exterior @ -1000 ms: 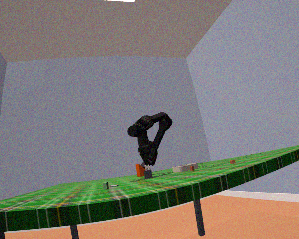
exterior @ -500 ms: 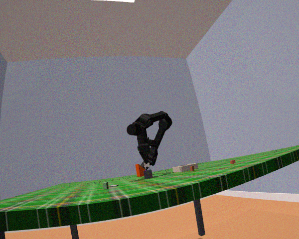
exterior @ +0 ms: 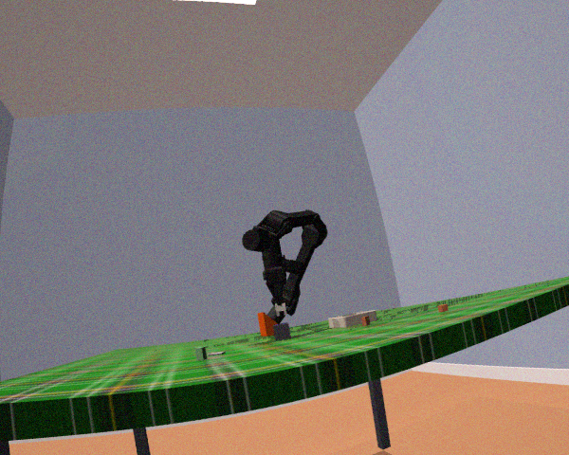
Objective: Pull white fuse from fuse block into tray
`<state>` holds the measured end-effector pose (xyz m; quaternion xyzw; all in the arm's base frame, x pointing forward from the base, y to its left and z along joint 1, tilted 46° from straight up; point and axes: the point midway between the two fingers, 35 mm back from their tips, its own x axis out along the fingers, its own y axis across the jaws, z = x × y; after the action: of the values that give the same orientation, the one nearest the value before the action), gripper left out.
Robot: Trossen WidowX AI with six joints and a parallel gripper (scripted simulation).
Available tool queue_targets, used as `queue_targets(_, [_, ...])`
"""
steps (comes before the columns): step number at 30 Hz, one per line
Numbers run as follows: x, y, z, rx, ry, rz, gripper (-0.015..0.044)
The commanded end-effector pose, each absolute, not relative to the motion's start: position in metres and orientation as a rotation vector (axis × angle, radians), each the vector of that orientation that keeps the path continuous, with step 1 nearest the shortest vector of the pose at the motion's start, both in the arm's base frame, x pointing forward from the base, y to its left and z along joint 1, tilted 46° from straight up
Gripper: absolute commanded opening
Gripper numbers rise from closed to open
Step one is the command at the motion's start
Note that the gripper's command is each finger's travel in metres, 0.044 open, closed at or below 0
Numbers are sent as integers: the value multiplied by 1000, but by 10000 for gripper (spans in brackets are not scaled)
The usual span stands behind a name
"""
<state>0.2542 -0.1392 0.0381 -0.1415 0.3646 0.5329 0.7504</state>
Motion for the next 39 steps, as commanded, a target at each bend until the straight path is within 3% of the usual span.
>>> queue_targets(1, [268, -126, 59, -326, 802, 1161, 0])
queue_targets(23, [297, -3, 187, -315, 784, 1169, 0])
queue_targets(39, [300, 11, 180, -314, 782, 1170, 0])
